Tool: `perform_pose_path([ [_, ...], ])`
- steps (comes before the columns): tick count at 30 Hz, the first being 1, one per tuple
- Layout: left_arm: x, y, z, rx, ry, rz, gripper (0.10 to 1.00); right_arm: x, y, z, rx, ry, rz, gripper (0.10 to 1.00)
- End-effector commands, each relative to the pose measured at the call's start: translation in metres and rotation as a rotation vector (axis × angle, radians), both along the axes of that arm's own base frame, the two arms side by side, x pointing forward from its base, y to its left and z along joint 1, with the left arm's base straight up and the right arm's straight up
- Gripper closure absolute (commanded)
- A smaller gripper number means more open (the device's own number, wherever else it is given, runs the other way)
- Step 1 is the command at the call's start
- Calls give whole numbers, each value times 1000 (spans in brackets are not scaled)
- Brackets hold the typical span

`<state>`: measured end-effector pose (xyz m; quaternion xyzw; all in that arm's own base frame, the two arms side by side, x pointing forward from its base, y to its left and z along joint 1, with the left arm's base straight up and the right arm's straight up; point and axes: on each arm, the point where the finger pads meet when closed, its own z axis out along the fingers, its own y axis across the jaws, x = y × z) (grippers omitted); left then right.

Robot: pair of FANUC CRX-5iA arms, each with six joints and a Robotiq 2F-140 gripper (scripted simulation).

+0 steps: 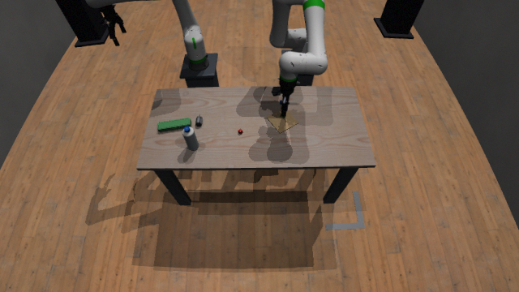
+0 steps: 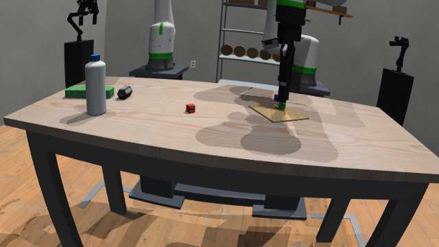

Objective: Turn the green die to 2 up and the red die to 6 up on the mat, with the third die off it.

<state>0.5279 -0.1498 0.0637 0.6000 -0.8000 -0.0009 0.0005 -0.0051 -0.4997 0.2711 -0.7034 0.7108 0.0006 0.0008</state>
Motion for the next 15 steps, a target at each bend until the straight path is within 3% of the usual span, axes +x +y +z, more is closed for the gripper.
perform_pose_path([
  [1, 1, 0, 1, -1, -2, 0, 807, 0, 0, 1, -2, 0, 0, 98],
  [15, 1, 0, 9, -1, -2, 0, 807, 0, 0, 1, -2, 0, 0, 98],
])
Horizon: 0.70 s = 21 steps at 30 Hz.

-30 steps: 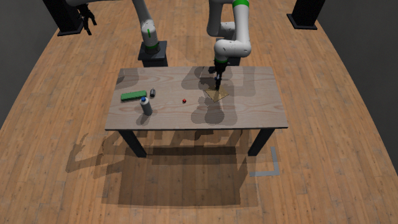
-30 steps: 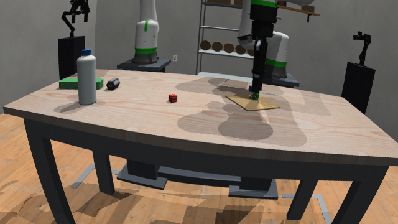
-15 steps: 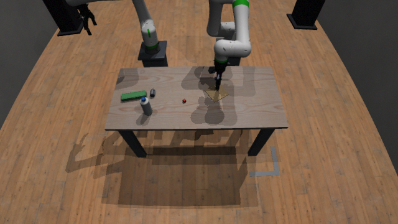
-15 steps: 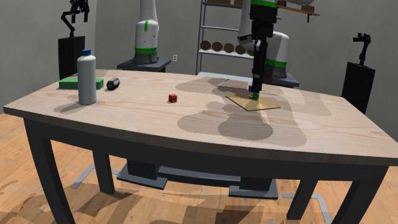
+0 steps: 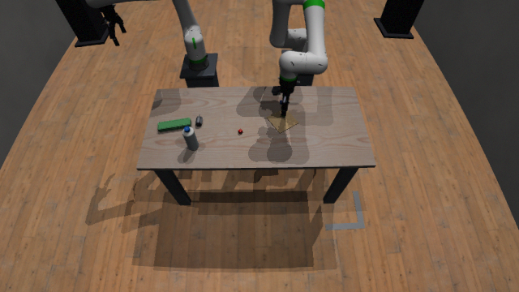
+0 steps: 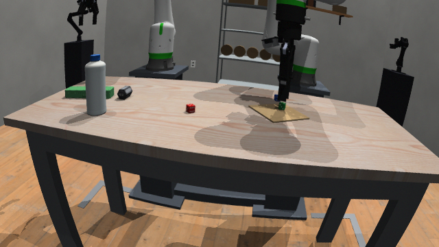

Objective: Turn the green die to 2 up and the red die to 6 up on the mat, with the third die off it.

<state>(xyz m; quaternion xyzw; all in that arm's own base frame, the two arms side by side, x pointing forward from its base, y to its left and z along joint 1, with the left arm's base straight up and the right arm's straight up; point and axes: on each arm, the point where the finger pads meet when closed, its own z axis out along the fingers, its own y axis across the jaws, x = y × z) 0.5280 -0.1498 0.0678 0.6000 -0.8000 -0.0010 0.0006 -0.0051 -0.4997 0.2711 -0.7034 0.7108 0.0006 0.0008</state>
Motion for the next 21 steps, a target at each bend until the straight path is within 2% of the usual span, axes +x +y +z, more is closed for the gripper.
perform_pose_path([
  [1, 1, 0, 8, -1, -2, 0, 807, 0, 0, 1, -2, 0, 0, 98],
  [7, 1, 0, 32, -1, -2, 0, 807, 0, 0, 1, -2, 0, 0, 98],
  [9, 1, 0, 32, -1, -2, 0, 807, 0, 0, 1, -2, 0, 0, 98],
  [13, 1, 0, 46, -1, -2, 0, 807, 0, 0, 1, -2, 0, 0, 98],
  [21, 1, 0, 51, -6, 0, 0, 807, 0, 0, 1, -2, 0, 0, 98],
])
